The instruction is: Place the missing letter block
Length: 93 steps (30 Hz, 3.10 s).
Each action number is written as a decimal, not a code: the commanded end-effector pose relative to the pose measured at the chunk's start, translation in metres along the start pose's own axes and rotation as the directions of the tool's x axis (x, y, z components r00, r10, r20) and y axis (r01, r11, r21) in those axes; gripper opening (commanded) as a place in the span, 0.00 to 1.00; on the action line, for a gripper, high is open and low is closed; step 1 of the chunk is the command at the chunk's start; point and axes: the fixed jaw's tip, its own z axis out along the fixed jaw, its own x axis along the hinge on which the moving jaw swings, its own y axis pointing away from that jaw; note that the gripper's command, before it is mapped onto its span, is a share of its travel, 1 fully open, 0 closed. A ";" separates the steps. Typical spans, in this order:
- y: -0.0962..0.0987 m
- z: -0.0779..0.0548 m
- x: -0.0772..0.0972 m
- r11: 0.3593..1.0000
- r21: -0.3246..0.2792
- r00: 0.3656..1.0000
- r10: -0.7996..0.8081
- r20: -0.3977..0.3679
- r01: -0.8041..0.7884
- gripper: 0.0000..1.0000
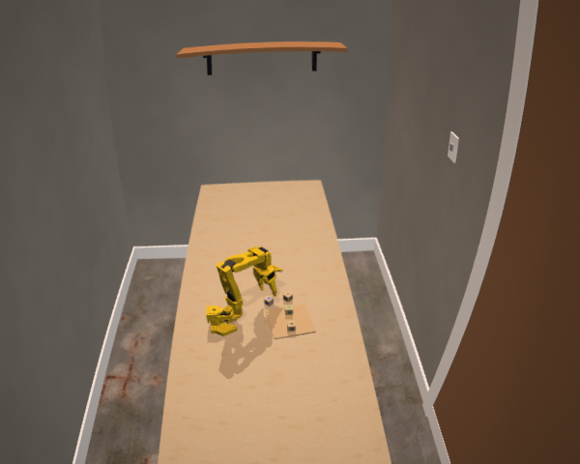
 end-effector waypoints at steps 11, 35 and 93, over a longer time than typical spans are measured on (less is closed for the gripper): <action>0.000 0.006 -0.008 1.000 0.006 0.999 -0.008 0.052 0.007 0.32; 0.000 0.031 -0.008 1.000 0.006 0.999 -0.008 0.052 0.007 0.32; -0.012 0.032 -0.008 1.000 0.009 0.999 -0.008 0.051 0.007 0.13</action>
